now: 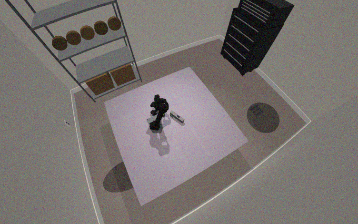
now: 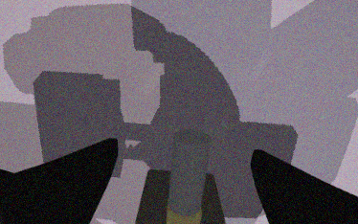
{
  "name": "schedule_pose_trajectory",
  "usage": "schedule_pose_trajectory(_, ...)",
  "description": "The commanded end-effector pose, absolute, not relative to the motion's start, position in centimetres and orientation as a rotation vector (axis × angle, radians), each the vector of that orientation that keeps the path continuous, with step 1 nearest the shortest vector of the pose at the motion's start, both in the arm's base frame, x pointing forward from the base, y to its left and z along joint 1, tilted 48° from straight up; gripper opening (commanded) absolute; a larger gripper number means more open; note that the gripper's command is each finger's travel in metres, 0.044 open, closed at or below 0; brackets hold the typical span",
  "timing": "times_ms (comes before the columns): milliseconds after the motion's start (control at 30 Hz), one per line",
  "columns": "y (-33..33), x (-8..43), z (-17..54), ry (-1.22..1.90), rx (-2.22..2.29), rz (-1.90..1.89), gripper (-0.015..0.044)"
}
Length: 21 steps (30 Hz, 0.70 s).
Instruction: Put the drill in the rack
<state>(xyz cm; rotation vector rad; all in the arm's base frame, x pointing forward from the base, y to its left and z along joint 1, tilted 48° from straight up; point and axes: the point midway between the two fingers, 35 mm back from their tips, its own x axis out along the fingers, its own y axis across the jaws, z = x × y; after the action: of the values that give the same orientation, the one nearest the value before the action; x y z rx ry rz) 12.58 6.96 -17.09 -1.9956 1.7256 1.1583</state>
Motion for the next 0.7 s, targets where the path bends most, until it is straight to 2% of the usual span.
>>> schedule_pose_trajectory(0, 7.1, 12.6, -16.9, 1.729, -1.996, 1.159, 0.044)
schedule_pose_trajectory(667, 12.9, 12.7, -11.6, 1.74, -2.005, 1.151, 0.044)
